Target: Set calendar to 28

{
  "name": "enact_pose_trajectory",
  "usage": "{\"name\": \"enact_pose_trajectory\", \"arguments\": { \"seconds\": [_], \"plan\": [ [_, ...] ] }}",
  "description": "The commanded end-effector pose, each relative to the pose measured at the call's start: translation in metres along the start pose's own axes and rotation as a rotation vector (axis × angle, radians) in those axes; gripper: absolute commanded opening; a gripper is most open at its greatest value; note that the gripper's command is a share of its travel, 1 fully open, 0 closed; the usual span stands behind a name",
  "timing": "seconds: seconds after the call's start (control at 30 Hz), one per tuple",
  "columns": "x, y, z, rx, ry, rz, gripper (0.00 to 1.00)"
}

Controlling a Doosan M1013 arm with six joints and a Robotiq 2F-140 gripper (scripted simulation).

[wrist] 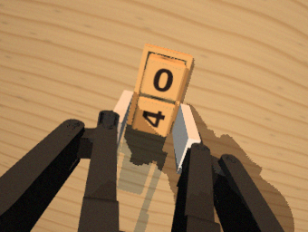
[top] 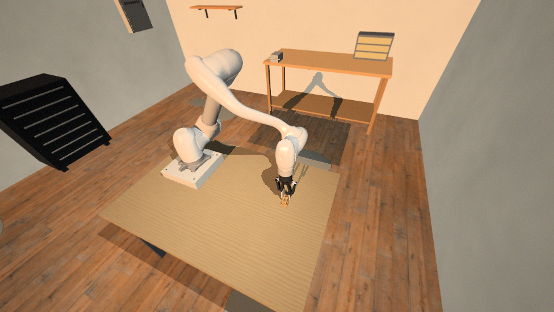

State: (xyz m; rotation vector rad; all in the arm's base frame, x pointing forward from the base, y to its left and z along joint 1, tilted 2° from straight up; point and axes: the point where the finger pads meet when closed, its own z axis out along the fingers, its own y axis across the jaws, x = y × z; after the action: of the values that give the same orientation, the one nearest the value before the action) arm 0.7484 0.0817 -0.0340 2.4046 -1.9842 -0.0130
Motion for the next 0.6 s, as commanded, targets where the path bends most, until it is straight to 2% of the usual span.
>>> {"name": "enact_pose_trajectory", "arguments": {
  "seconds": [0.0,0.23,0.57],
  "plan": [
    [0.002,0.003,0.003,-0.005,0.002,-0.006,0.35],
    [0.002,0.003,-0.006,-0.005,0.002,-0.006,0.35],
    [0.002,0.003,-0.055,-0.005,0.002,-0.006,0.35]
  ]
}}
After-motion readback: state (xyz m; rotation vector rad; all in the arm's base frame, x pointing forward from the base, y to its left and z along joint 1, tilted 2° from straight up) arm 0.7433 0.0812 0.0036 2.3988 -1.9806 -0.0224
